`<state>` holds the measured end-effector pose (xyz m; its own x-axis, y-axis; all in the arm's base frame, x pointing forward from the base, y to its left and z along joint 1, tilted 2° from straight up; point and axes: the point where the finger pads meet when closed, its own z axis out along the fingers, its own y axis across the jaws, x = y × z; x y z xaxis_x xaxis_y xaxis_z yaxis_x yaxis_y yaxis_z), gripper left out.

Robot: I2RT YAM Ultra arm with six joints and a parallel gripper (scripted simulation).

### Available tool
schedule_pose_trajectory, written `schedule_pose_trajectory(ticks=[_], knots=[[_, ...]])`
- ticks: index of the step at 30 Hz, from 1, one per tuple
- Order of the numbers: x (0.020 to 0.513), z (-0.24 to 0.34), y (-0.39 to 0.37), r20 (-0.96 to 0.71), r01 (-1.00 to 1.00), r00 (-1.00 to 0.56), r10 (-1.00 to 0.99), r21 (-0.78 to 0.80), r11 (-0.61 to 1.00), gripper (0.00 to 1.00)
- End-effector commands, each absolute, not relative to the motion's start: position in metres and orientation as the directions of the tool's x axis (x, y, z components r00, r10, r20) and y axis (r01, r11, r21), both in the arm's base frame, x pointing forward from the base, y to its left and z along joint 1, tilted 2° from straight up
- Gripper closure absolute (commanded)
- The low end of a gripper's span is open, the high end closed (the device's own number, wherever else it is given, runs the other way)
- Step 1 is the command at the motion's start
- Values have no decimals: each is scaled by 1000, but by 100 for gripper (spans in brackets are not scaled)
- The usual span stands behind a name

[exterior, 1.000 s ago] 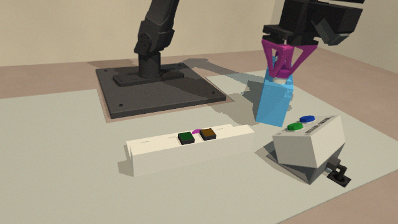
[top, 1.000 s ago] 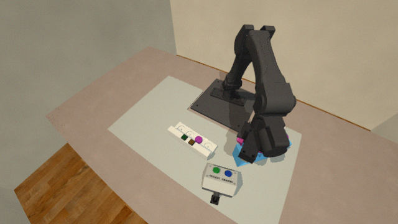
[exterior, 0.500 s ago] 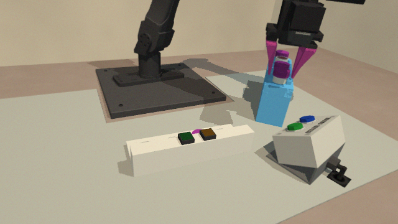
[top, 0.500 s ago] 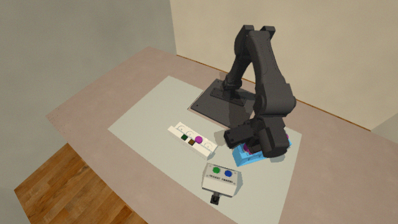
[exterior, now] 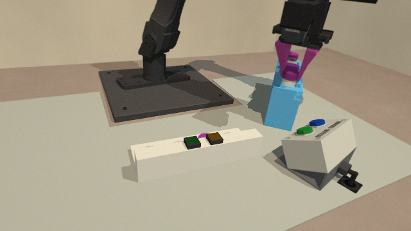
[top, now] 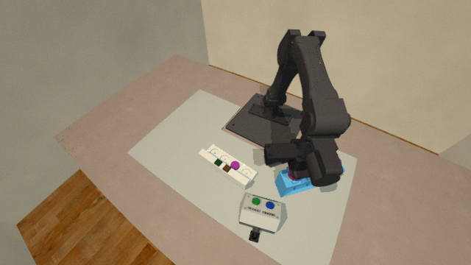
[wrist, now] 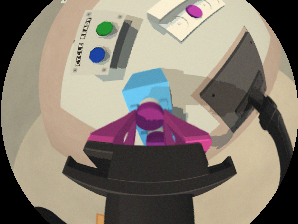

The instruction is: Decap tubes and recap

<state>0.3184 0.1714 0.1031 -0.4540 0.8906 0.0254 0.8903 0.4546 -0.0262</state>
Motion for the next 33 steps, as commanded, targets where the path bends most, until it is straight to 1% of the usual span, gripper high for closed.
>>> schedule_pose_trajectory(ticks=[1,11,12,18,23,25,27,33], knots=[[320,107,172,25,897,-441,897,-12,441,100],[320,107,172,25,897,-441,897,-12,441,100],[320,107,172,26,874,-485,874,-11,486,100],[320,107,172,28,692,-722,691,-3,722,100],[320,107,172,27,491,-871,491,4,871,100],[320,107,172,27,402,-915,402,7,916,100],[320,107,172,27,402,-915,402,7,916,100],[320,108,172,24,114,-993,113,15,993,100]])
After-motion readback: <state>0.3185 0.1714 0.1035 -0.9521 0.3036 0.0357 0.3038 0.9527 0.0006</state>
